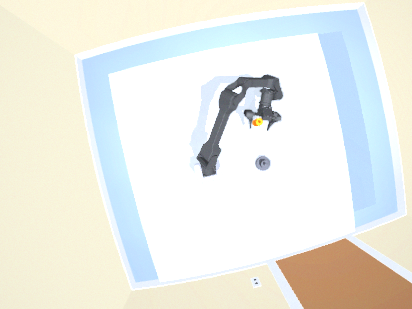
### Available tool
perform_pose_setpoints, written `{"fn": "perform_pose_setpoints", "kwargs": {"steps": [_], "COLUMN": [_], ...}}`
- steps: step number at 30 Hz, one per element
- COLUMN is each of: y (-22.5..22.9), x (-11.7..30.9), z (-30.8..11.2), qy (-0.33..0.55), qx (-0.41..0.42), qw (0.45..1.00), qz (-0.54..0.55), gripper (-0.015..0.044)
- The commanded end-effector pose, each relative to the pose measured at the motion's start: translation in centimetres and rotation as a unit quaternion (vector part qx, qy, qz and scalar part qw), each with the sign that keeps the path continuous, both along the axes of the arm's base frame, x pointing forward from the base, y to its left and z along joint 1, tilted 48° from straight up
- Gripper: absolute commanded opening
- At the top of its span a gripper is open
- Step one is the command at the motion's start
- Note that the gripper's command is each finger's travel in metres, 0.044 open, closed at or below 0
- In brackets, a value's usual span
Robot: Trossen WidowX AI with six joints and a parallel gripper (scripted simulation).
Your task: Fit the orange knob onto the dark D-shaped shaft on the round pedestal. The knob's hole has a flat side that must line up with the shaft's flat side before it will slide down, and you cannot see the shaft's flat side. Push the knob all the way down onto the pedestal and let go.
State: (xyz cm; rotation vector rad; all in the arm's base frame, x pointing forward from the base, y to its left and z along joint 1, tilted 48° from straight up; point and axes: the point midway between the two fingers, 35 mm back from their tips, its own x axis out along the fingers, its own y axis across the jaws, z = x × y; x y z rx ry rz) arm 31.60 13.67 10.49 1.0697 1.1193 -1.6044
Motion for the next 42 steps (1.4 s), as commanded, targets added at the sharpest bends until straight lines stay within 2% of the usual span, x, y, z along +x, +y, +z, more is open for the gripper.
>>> {"fn": "perform_pose_setpoints", "kwargs": {"steps": [1, 8, 10, 14, 18, 20, 31, 36, 42], "y": [-3.5, -3.7, -3.7, -3.6, -3.9, -4.3, -4.3, -4.3, -4.3], "x": [-0.2, -0.2, -0.3, -0.4, 0.3, 0.5, 0.5, 0.5, 0.5], "z": [3.4, 3.5, 3.3, 2.9, 4.3, 5.2, 5.3, 5.2, 5.2], "qy": [-0.037, -0.039, -0.034, -0.032, -0.076, -0.099, -0.105, -0.17, -0.248], "qx": [0.008, 0.008, 0.039, 0.225, 0.413, 0.467, 0.474, 0.491, 0.478], "qw": [0.999, 0.999, 0.999, 0.971, 0.901, 0.87, 0.867, 0.85, 0.766], "qz": [-0.004, -0.004, -0.016, -0.075, -0.114, -0.121, -0.114, 0.084, 0.352], "gripper": [0.044, 0.044, 0.044, 0.044, 0.044, 0.044, 0.044, 0.044, 0.044]}}
